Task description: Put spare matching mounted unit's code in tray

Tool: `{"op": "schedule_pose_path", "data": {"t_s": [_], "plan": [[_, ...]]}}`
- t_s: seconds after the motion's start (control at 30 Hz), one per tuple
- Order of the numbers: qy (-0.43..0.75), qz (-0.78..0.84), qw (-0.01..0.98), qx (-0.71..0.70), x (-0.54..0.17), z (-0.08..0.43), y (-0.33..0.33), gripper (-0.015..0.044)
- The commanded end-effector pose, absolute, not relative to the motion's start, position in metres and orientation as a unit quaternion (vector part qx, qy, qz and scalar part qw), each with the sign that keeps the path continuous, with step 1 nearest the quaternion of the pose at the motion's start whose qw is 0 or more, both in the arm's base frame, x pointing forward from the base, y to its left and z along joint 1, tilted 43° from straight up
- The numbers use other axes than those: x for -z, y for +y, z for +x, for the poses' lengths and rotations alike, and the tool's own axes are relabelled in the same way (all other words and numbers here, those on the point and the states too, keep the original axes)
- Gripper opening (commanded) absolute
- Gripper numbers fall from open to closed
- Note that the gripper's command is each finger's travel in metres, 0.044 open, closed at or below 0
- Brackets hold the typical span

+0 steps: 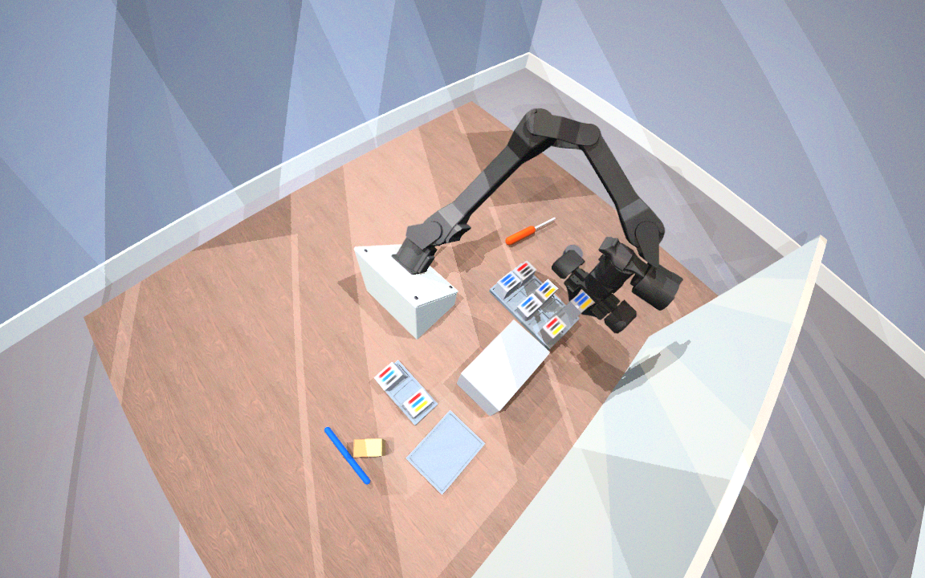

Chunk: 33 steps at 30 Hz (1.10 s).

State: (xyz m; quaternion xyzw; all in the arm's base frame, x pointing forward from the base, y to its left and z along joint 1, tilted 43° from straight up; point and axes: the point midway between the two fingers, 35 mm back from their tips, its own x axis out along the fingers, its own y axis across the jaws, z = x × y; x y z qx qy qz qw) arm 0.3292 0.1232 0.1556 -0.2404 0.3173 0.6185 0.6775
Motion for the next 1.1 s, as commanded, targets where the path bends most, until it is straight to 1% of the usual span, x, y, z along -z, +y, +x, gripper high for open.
{"op": "schedule_pose_path", "data": {"t_s": [0.0, 0.37, 0.53, 0.7, 1.07], "plan": [[0.317, -0.241, 0.677, -0.618, -0.162, 0.329, 0.118, 0.0000], [0.314, -0.244, 0.677, -0.619, -0.209, 0.321, 0.077, 0.0000], [0.314, -0.244, 0.678, -0.619, -0.212, 0.320, 0.075, 0.0000], [0.318, -0.245, 0.679, -0.614, -0.204, 0.328, 0.063, 0.0000], [0.334, -0.253, 0.681, -0.601, -0.158, 0.361, 0.001, 0.0000]]}}
